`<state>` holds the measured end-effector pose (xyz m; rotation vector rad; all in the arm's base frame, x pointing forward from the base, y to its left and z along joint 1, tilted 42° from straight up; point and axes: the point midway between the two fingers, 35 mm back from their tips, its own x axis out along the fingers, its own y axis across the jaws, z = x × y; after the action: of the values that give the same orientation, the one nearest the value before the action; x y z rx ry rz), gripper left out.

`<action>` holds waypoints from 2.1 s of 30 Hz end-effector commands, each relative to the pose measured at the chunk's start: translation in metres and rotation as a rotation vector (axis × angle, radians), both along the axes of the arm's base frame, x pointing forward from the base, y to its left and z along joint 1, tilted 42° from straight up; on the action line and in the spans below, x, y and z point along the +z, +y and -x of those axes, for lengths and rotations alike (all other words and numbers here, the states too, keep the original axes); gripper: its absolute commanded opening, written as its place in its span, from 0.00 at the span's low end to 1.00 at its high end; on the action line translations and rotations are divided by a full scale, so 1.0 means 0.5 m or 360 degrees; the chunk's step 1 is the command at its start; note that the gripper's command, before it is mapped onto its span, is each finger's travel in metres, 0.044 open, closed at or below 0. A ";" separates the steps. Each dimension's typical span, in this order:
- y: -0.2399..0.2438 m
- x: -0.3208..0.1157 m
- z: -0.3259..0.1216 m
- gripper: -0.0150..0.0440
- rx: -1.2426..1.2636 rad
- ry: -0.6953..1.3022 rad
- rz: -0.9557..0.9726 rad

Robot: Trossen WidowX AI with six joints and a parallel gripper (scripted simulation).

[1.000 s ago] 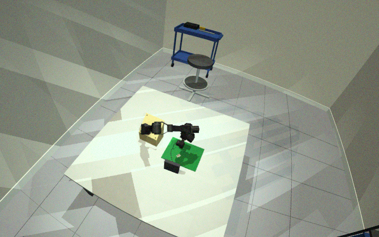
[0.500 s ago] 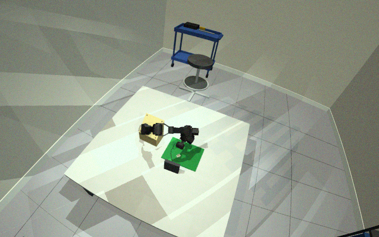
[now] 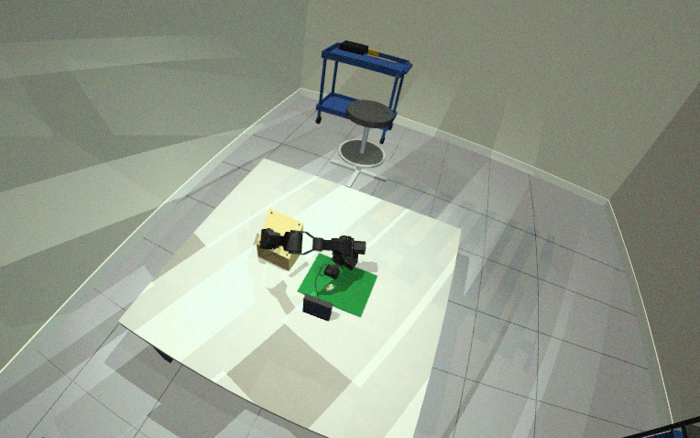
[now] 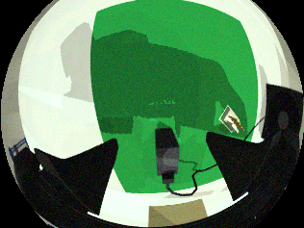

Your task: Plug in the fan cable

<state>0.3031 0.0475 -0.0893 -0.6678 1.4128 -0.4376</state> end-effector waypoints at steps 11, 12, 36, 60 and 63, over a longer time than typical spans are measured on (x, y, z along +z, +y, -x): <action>-0.009 -0.008 0.001 0.78 -0.0003 0.0004 0.0003; -0.009 -0.008 0.001 0.73 -0.0003 0.0004 0.0003; 0.057 0.066 0.014 0.25 0.0003 0.0009 0.0010; -0.050 0.162 -0.023 0.25 0.0875 0.0762 0.0156; -0.066 0.175 -0.025 0.25 0.0995 0.0868 0.0179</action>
<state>0.3162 0.0255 -0.0093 -1.2378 1.5682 0.0921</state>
